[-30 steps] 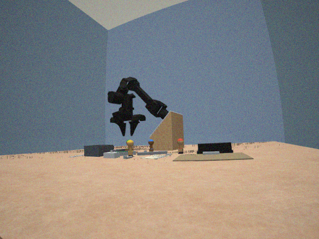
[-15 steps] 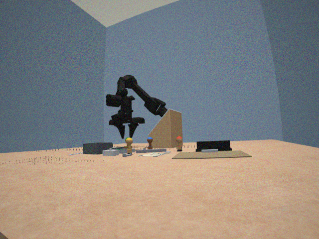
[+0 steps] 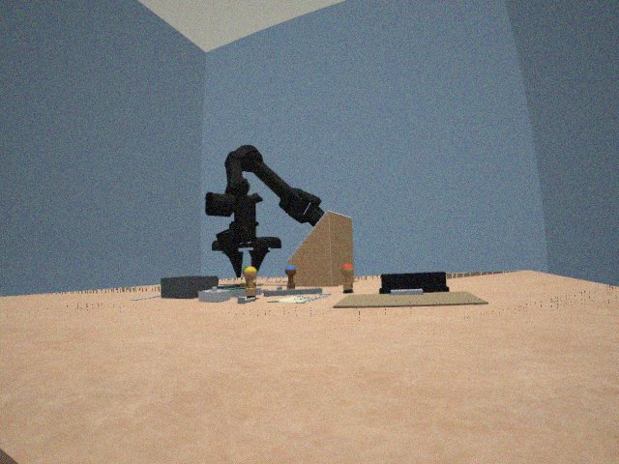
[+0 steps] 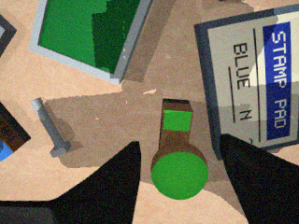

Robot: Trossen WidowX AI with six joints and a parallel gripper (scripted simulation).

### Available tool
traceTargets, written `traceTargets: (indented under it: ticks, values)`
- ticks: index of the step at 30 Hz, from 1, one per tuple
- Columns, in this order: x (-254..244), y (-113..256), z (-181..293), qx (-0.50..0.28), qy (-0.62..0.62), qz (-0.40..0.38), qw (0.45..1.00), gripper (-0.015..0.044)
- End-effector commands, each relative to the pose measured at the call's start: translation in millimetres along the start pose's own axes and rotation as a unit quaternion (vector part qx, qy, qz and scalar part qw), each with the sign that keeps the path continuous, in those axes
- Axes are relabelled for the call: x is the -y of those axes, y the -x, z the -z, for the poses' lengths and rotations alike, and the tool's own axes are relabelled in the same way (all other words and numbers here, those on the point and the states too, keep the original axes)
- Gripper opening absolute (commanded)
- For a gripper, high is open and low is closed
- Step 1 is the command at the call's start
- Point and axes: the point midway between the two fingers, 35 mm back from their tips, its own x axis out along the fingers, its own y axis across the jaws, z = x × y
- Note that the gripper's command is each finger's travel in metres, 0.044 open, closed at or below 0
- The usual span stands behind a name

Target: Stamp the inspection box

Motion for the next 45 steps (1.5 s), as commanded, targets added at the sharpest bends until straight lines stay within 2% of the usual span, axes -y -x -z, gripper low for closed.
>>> traceTargets:
  ticks: [1,12,15,25,28,45]
  values:
    - [-2.3,-6.7,3.1,-0.001,0.004,-0.002,1.0,0.0222]
    - [-2.1,-15.0,5.0,-0.001,0.005,-0.001,1.0,0.0222]
    - [-0.2,-13.7,3.6,-0.001,0.001,0.002,1.0,0.0143]
    - [-0.2,-13.7,3.6,-0.001,0.001,0.002,1.0,0.0077]
    - [-0.3,-13.0,3.4,-0.001,0.001,0.002,1.0,0.0]
    - [-1.2,-5.3,2.1,-0.002,0.001,0.002,1.0,0.0]
